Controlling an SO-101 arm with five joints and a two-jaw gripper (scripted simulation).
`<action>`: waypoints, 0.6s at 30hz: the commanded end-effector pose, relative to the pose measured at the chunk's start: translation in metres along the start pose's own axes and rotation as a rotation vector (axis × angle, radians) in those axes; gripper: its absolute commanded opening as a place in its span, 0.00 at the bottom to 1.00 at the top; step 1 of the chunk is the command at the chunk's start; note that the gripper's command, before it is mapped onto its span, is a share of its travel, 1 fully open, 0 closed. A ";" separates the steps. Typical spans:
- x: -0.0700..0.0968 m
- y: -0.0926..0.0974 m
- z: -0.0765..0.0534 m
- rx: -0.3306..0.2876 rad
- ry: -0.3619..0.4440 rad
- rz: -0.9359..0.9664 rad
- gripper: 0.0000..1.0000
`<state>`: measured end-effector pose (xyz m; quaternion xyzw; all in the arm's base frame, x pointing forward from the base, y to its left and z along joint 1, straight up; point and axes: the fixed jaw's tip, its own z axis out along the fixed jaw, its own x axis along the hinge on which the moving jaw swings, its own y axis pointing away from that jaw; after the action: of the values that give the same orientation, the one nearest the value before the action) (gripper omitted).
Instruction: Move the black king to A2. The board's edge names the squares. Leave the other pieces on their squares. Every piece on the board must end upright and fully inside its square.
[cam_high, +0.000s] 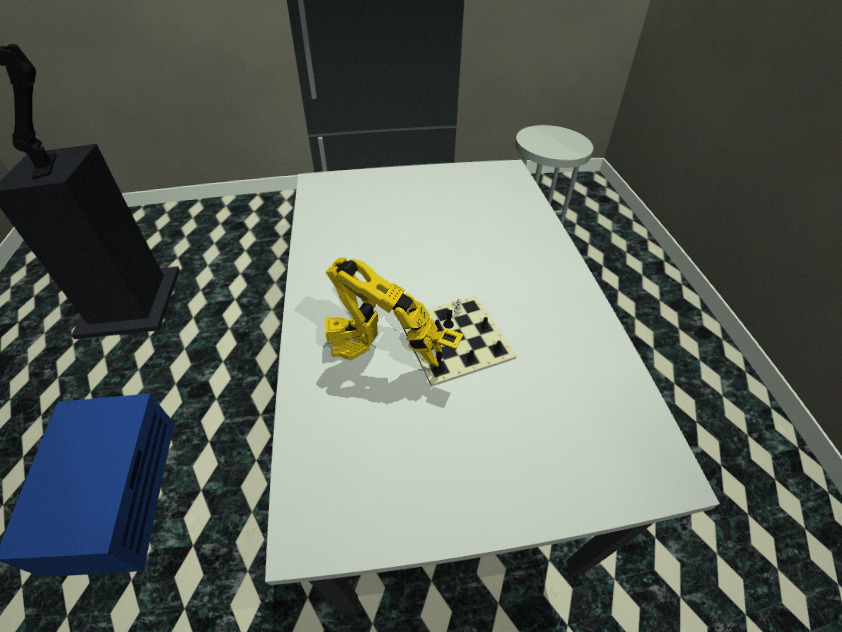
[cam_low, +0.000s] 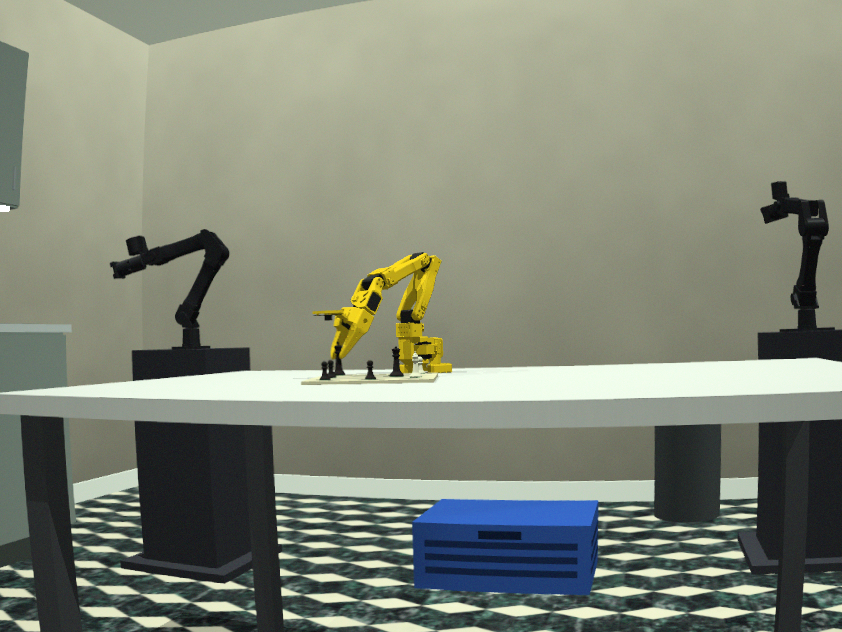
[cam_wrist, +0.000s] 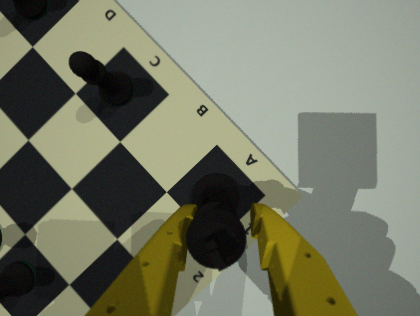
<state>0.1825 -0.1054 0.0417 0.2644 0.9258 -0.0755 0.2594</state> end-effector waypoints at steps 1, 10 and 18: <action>-0.001 -0.001 0.001 0.003 0.001 0.005 0.12; -0.001 -0.001 0.001 0.003 0.001 0.005 0.12; -0.001 -0.001 0.001 0.003 0.001 0.005 0.11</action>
<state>0.1823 -0.1053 0.0413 0.2645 0.9261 -0.0752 0.2583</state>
